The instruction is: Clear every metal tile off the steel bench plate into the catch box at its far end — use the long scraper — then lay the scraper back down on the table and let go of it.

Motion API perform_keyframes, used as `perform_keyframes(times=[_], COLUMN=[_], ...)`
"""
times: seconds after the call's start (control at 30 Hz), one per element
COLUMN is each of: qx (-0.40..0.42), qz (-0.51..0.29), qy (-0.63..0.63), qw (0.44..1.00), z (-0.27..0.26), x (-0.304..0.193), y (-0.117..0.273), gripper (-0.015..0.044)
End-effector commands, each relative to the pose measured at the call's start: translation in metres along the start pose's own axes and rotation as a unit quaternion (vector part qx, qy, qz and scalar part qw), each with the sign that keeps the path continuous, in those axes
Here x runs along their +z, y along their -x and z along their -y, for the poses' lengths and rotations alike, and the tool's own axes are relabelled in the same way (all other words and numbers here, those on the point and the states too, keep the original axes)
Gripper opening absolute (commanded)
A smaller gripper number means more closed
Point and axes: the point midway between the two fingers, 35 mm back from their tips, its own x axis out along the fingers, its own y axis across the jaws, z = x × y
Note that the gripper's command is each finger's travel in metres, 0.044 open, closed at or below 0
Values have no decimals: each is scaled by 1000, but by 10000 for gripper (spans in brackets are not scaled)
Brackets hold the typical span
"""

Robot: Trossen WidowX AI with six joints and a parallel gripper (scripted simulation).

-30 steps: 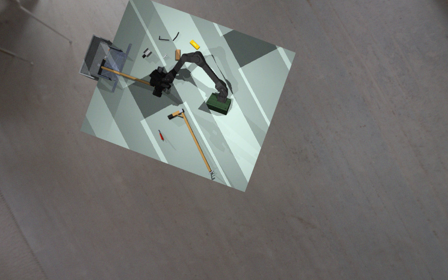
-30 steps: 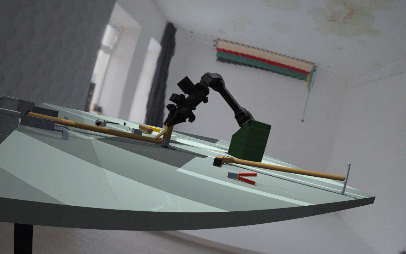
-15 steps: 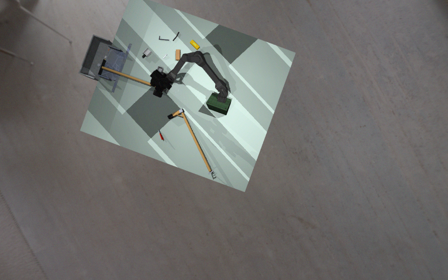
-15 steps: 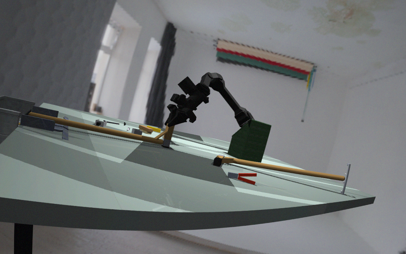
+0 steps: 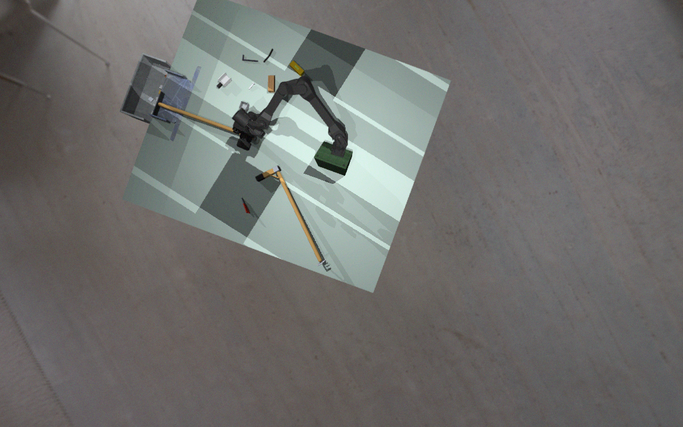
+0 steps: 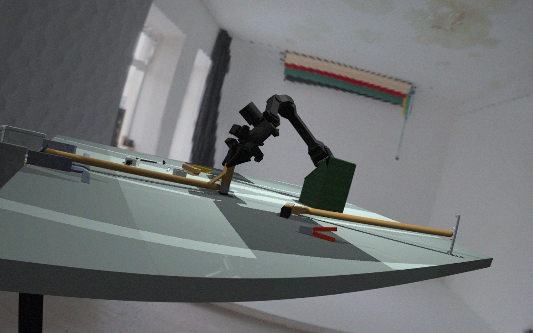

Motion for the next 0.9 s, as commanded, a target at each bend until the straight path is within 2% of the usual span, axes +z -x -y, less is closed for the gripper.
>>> perform_keyframes(times=[0.0, 0.87], qx=[2, 4], qz=[4, 4], qy=[0, 0], qw=[1000, 1000], z=[-3, -10], x=[-2, -29], y=[7, 30], gripper=[0, 0])
